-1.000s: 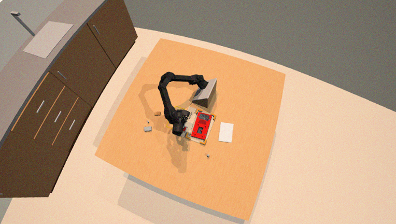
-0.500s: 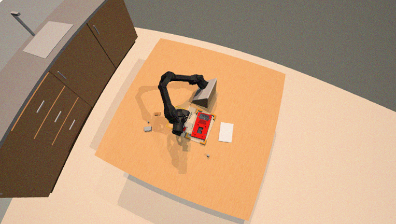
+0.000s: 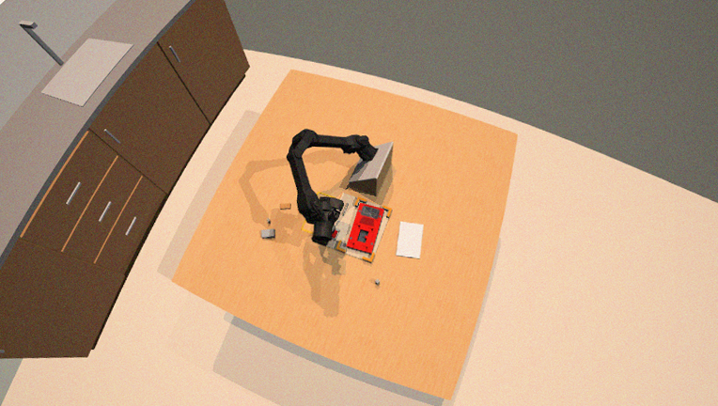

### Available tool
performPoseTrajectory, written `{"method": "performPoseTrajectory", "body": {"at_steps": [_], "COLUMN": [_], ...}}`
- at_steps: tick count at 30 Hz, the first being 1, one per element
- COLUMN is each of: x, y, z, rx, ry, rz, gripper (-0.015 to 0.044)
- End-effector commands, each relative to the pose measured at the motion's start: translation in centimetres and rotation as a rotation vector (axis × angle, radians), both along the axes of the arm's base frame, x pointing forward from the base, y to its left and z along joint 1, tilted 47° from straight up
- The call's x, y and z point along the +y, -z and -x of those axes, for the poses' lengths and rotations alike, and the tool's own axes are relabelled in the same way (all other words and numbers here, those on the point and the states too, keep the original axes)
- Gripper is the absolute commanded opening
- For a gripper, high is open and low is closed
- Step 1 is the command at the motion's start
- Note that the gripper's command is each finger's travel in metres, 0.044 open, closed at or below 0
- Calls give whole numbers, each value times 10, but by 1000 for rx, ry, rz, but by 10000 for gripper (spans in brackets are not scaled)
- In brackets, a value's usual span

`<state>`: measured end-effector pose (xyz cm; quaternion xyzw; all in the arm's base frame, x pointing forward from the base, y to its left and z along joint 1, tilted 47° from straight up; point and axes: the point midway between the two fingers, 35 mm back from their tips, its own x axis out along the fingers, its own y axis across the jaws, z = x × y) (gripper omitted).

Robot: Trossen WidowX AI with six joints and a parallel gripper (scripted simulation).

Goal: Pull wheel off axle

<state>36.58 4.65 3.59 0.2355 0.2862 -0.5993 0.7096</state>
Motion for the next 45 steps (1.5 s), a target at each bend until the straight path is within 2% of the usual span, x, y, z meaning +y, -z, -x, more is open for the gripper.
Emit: {"method": "performPoseTrajectory", "body": {"at_steps": [1,14,45], "x": [3,26,-36], "y": [-2,-26,-82], "z": [0,5,44], "rx": [-3,-2,2], "ry": [5,5,3], "rz": [-7,-7,-3], "gripper": [0,0,0]}}
